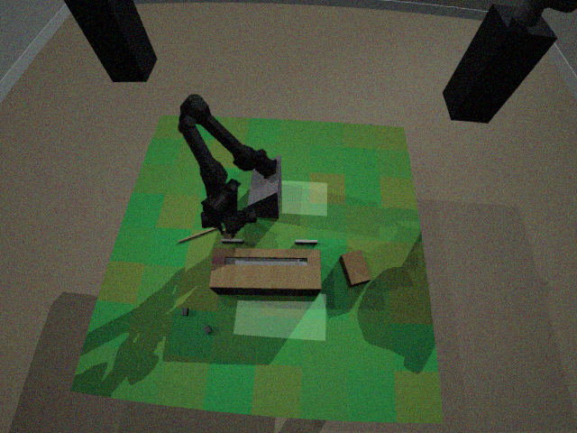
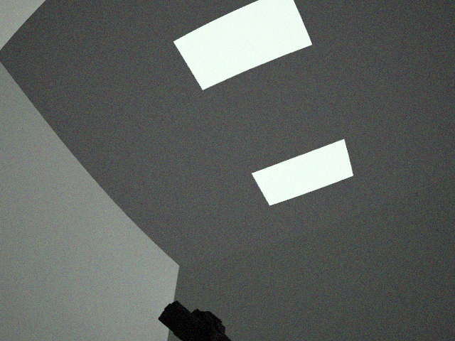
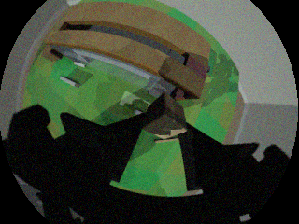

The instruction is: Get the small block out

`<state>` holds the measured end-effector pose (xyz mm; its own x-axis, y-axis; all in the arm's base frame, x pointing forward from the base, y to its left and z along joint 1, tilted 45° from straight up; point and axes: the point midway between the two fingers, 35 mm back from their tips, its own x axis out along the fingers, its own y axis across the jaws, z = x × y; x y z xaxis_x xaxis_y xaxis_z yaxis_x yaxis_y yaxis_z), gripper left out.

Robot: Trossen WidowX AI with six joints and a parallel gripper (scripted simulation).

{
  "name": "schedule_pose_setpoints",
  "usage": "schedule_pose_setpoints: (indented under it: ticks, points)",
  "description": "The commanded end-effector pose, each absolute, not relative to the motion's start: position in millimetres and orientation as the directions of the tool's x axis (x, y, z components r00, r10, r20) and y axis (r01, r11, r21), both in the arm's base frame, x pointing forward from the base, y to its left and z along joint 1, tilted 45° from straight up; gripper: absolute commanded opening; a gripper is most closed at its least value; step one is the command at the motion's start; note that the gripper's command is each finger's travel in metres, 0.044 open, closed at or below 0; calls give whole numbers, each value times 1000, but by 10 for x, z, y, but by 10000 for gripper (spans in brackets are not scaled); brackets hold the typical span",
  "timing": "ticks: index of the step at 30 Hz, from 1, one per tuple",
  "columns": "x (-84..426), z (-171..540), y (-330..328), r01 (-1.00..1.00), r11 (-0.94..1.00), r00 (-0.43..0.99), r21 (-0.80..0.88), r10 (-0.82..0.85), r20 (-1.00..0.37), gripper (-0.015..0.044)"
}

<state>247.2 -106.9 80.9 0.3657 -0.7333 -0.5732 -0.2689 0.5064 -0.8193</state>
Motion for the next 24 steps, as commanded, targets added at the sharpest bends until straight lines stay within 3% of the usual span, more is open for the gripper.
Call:
schedule_pose_setpoints:
  ticks: [1, 12, 24]
  points:
    - [2455, 840, -1050, -380, 433, 369, -818, -739, -563, 0]
    - [2408, 886, -994, -687, 169, 374, -707, -752, -543, 0]
    - [2357, 937, -938, -887, -143, 380, -439, -765, -520, 0]
